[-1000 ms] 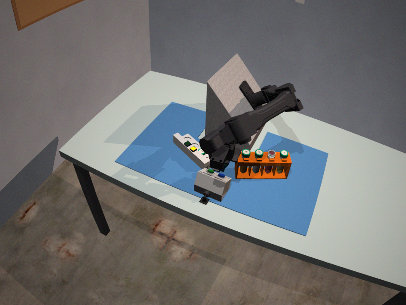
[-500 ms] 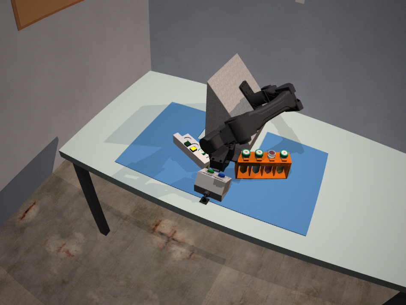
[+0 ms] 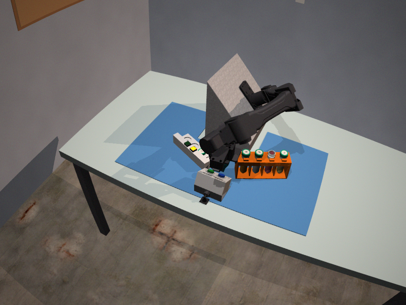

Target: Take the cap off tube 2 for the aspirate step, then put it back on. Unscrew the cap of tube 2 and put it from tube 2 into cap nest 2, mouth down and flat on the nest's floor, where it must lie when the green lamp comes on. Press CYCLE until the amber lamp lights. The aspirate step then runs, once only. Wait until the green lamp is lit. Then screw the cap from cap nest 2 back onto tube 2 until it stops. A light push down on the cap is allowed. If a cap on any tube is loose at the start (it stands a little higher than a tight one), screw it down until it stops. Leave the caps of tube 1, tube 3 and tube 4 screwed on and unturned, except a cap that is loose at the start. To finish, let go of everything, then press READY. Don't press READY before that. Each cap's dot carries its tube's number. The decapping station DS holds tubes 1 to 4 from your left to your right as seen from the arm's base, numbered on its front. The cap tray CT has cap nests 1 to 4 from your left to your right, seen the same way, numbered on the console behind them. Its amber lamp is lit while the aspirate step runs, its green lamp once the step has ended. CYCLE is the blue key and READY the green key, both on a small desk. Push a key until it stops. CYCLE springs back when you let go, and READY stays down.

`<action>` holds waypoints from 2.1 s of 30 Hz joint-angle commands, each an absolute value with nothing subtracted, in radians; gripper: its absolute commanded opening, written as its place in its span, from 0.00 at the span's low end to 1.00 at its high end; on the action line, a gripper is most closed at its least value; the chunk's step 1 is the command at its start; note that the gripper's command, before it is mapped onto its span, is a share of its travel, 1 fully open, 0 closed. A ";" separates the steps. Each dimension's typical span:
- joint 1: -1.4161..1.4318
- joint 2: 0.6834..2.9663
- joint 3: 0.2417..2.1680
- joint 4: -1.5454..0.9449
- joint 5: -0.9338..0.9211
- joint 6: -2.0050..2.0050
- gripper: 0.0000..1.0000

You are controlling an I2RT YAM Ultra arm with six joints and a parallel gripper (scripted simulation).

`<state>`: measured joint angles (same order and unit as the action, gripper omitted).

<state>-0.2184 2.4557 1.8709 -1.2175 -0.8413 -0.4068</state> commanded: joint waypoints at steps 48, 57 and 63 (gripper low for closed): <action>-0.555 2.768 1.729 -1.047 -0.723 -0.294 1.00; -0.555 2.768 1.729 -1.047 -0.723 -0.295 1.00; -0.555 2.768 1.729 -1.047 -0.723 -0.295 1.00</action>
